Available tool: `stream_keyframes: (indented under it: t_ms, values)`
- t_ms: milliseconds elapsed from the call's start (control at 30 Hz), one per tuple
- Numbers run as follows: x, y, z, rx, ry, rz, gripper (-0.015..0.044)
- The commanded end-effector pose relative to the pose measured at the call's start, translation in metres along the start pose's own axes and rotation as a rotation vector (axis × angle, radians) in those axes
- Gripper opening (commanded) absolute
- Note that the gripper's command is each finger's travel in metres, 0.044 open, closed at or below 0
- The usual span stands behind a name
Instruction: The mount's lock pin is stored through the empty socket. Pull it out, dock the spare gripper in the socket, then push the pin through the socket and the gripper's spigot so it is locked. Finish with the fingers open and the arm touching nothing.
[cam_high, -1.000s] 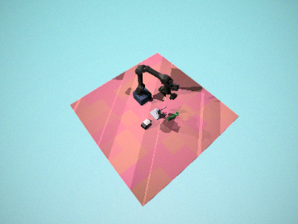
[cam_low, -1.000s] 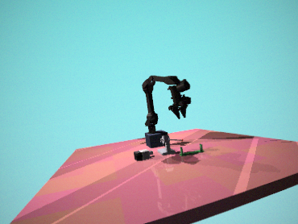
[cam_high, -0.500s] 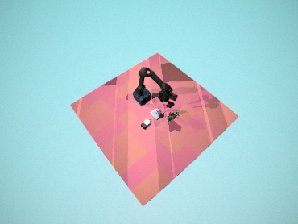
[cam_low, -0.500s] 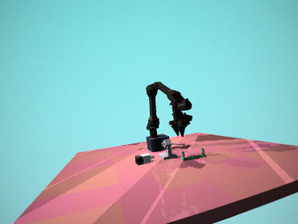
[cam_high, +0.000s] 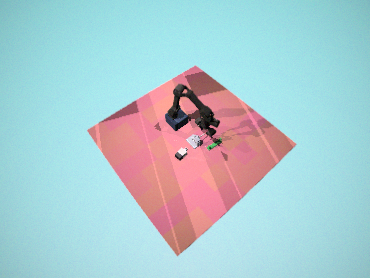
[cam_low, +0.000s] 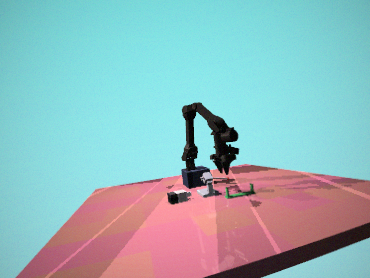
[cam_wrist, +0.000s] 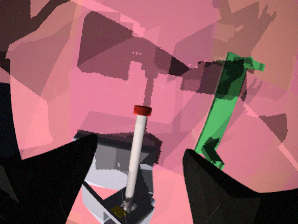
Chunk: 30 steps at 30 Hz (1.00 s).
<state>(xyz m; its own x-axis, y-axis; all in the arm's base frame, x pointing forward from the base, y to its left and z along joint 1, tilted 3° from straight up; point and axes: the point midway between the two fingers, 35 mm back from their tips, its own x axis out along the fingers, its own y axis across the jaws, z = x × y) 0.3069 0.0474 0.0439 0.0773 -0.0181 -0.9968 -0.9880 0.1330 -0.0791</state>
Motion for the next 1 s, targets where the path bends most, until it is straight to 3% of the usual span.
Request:
stream_keyframes:
  t_ms: [0,967]
  values:
    - [0.009,0.001,-0.001,-0.003,0.007,0.006,0.0300]
    - [0.047,0.003,-0.004,-0.003,0.007,0.007,0.0300]
